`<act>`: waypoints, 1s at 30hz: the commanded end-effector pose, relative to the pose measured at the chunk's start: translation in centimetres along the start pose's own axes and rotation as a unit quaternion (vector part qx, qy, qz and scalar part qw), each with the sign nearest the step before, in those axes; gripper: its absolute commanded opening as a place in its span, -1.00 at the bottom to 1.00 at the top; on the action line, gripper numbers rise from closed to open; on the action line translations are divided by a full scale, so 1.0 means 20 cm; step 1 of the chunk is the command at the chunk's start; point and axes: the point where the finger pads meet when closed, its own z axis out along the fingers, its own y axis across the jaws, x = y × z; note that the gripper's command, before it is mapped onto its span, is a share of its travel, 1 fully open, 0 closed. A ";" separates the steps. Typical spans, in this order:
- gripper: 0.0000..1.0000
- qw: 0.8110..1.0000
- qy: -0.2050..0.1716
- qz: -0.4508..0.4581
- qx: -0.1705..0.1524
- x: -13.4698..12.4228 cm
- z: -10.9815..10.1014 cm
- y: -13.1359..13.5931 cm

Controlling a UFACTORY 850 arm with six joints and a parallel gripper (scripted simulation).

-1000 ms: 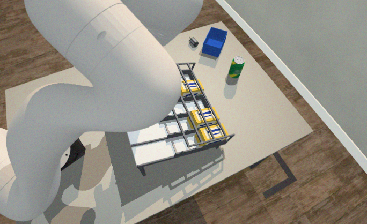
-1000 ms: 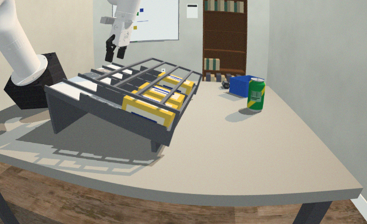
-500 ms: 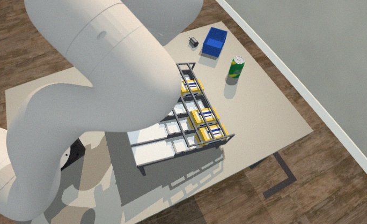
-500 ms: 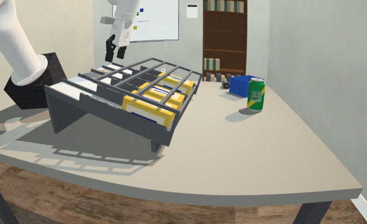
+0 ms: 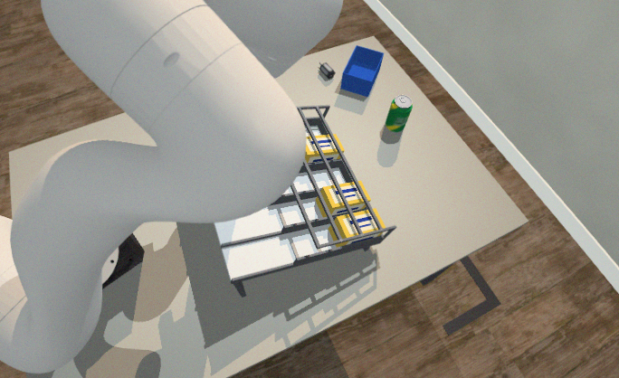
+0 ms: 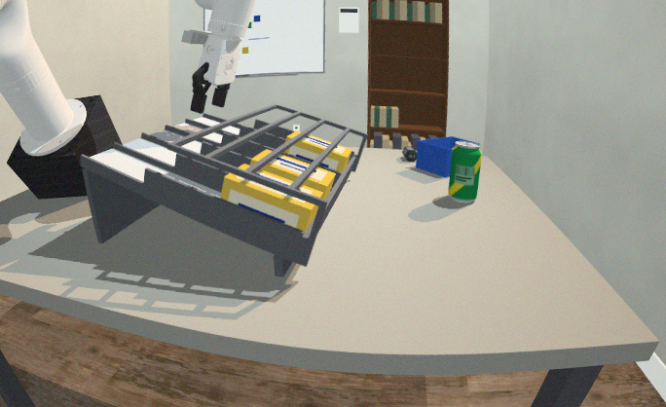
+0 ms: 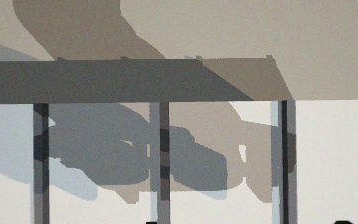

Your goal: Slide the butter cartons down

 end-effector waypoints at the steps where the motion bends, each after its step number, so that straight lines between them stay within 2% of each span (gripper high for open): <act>1: 1.00 1.000 -0.001 0.000 0.000 0.00 0.00 0.00; 2: 1.00 1.000 -0.001 0.000 0.000 0.00 0.13 0.00; 18: 1.00 1.000 -0.001 0.000 0.000 0.00 0.13 0.00; 19: -1.00 1.000 0.000 0.000 -0.001 0.00 0.13 0.00; 30: -1.00 1.000 0.000 0.000 -0.001 0.00 0.13 0.00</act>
